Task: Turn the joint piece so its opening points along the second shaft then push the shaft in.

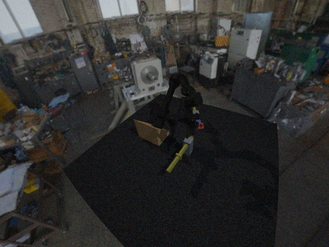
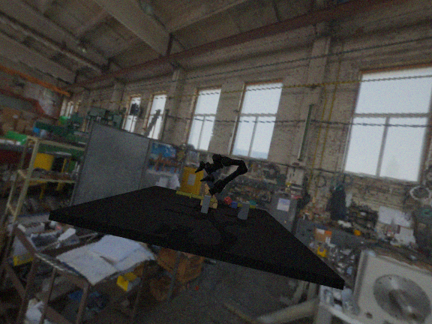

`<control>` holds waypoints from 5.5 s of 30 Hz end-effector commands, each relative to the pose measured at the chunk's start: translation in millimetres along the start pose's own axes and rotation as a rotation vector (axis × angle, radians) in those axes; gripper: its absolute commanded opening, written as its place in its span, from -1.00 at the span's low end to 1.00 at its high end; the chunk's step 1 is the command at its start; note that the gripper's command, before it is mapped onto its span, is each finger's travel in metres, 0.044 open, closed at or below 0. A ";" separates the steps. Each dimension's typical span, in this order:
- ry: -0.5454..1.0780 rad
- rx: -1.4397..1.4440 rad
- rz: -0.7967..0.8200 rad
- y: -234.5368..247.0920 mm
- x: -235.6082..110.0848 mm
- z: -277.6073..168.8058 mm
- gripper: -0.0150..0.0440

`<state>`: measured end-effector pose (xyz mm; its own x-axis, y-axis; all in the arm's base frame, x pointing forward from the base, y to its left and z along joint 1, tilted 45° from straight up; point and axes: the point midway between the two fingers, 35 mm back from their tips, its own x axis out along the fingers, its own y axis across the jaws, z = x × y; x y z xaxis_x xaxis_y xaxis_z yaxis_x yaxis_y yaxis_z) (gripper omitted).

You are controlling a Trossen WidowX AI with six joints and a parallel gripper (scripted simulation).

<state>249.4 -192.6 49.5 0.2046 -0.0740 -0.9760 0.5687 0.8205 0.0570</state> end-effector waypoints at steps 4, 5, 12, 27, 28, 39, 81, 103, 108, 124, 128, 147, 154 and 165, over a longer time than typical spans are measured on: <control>0.113 -0.098 0.174 45.0 -19.4 8.2 1.00; 0.131 -0.111 0.199 51.6 -22.8 8.7 1.00; 0.258 -0.188 0.383 98.7 -52.8 9.4 1.00; 0.430 -0.256 0.631 161.0 -106.5 4.7 1.00; 0.425 -0.271 0.634 161.0 -106.4 4.6 1.00; 0.298 -0.595 0.696 162.4 -105.3 3.2 1.00; -0.259 -1.850 0.766 167.5 -101.1 -2.7 1.00; -0.589 -2.498 0.679 170.3 -99.4 -6.1 1.00; -0.612 -2.542 0.670 170.4 -99.3 -6.4 1.00; -0.613 -2.542 0.668 201.3 -64.3 -30.5 1.00; -0.615 -2.542 0.669 210.5 -53.9 -40.2 1.00; -0.617 -2.539 0.673 227.1 -89.1 -87.3 1.00; -0.618 -2.539 0.674 229.4 -94.1 -95.9 1.00; -0.618 -2.539 0.674 238.9 -80.8 -101.9 1.00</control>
<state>287.4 64.7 125.3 0.1782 0.5672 -0.8041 -0.8001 -0.3922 -0.4539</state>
